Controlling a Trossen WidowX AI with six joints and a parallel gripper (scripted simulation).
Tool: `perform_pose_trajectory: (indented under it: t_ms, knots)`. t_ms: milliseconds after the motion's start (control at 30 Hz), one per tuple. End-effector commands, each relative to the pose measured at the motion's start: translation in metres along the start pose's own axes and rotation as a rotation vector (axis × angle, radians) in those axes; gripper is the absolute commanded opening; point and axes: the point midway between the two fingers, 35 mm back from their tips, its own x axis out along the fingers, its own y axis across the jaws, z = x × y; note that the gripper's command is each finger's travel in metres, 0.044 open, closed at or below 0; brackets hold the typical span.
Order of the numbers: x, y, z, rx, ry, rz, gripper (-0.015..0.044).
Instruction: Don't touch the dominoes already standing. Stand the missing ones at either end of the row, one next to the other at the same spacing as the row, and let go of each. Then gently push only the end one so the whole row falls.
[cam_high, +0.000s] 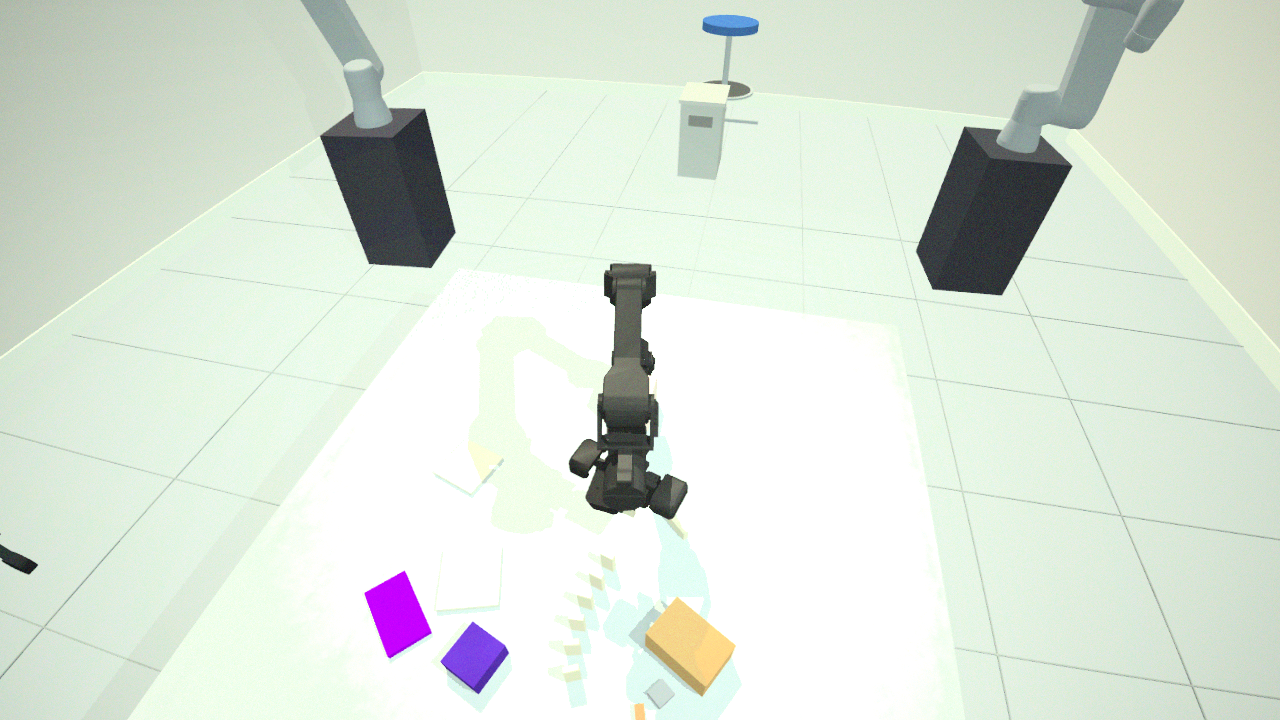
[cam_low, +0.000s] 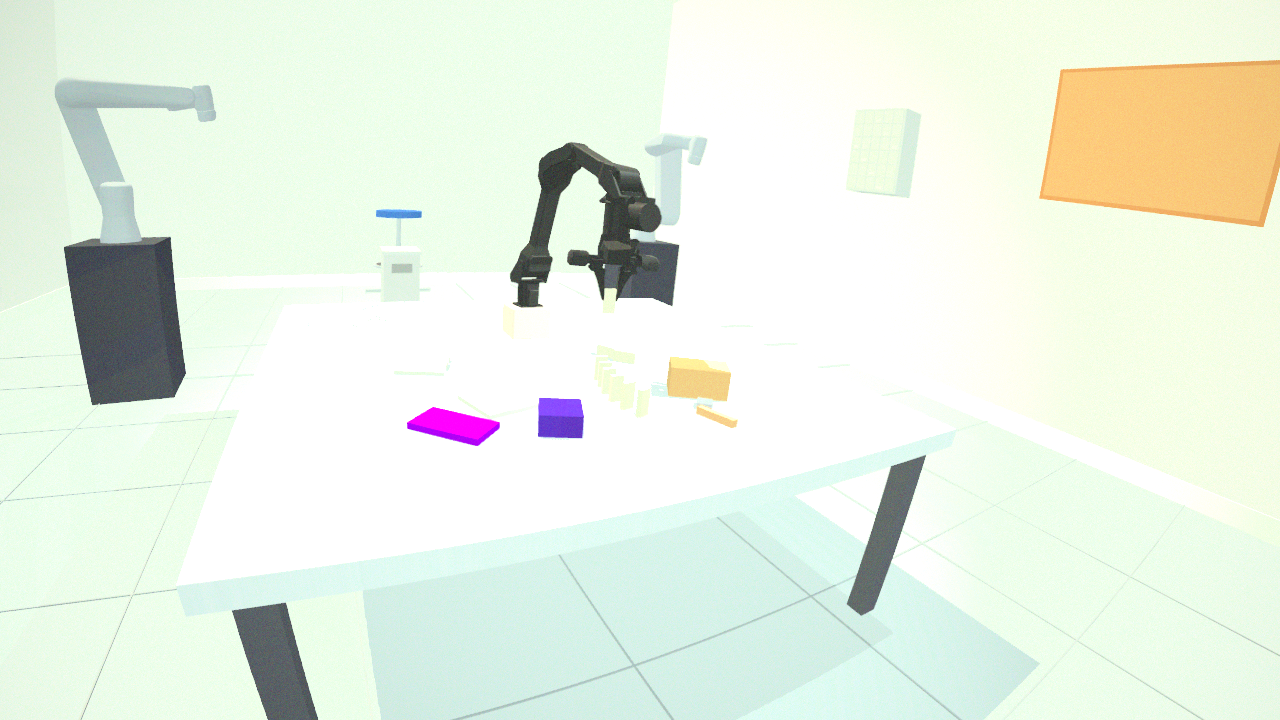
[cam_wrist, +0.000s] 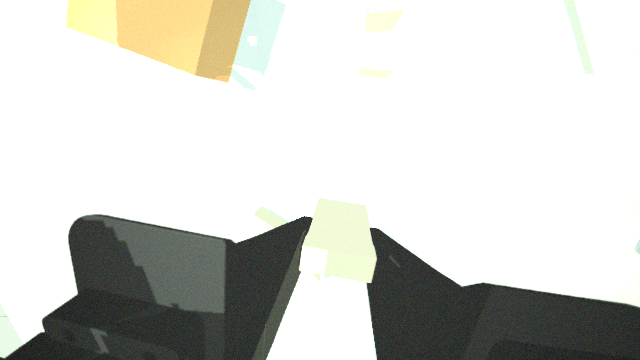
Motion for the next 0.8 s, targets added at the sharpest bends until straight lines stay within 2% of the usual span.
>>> perform_pose_trajectory:
  t_ms: [0, 167, 767]
  knots:
    - [-0.001, -0.017, 0.010, -0.030, -0.003, 0.003, 0.0107]
    - [0.003, -0.016, 0.011, -0.030, -0.003, 0.004, 0.0107]
    - [0.108, -0.015, 0.013, -0.031, -0.003, 0.003, 0.0107]
